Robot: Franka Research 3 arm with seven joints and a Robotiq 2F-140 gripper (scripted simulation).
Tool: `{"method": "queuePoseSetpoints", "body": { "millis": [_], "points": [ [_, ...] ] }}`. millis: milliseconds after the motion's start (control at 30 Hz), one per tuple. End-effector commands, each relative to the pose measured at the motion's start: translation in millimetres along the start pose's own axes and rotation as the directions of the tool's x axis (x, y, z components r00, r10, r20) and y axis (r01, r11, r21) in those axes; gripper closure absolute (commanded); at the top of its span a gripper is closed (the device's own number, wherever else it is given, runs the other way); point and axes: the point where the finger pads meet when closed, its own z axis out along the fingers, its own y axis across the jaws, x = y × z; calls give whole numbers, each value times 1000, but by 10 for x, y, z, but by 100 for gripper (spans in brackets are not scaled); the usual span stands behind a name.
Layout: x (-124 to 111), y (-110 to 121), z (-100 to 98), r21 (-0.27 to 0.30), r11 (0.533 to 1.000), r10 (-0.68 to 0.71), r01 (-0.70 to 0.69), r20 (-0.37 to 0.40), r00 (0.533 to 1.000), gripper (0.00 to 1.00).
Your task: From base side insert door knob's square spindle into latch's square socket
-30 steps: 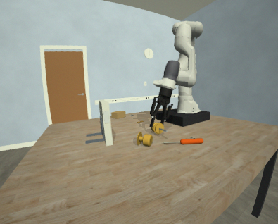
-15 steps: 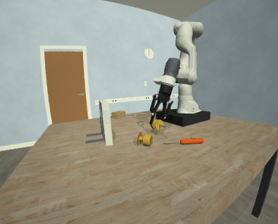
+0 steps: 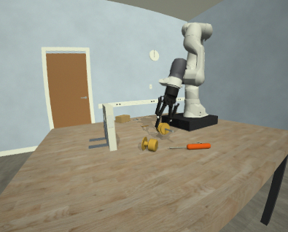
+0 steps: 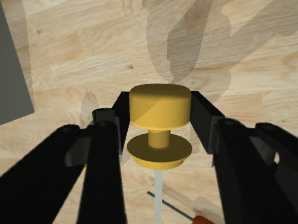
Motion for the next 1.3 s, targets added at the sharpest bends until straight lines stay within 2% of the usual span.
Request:
{"method": "queuePoseSetpoints", "body": {
  "millis": [0, 933, 1267],
  "points": [
    [7, -7, -16, -5, 1000, -10, 10, -5, 1000, 58],
    [3, -111, -301, -5, 1000, -10, 10, -5, 1000, 58],
    [2, -118, -322, -6, 1000, -10, 10, -4, 1000, 58]
  ]
}}
